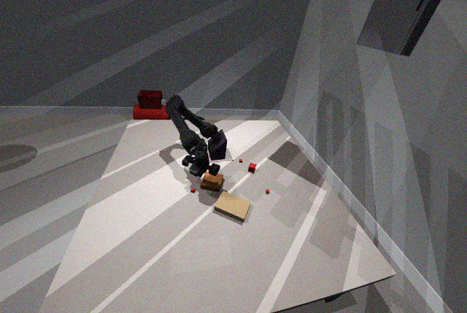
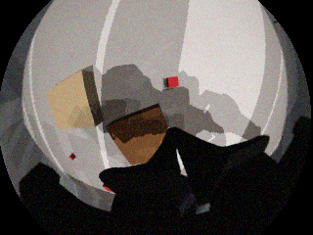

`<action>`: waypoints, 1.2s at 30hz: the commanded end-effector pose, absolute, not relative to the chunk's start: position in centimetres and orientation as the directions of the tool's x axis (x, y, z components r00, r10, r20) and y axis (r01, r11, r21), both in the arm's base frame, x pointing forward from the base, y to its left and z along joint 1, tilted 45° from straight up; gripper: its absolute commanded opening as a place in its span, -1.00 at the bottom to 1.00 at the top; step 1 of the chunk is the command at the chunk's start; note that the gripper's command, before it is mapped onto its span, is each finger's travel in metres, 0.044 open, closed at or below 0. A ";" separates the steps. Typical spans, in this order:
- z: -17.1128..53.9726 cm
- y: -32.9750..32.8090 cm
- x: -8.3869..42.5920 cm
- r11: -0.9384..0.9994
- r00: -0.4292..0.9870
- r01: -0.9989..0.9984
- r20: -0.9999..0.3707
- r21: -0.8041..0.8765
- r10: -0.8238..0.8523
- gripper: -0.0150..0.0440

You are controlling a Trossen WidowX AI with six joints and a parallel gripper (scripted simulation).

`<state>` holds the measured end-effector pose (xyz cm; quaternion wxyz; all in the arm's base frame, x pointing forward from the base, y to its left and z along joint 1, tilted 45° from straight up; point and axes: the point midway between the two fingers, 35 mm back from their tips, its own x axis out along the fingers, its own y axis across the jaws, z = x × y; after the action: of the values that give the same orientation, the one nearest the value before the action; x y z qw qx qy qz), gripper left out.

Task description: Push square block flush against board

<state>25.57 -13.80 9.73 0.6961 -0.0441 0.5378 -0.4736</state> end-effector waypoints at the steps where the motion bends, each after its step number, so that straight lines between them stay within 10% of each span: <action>1: 9.8 -13.8 24.9 0.485 -0.025 0.710 -0.707 -0.511 -0.707 -0.49; 36: 8.7 -13.2 19.0 -0.319 -0.036 0.907 -0.705 0.275 -0.708 -0.49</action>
<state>19.52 -13.26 8.70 0.5869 0.3693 0.1606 -0.7024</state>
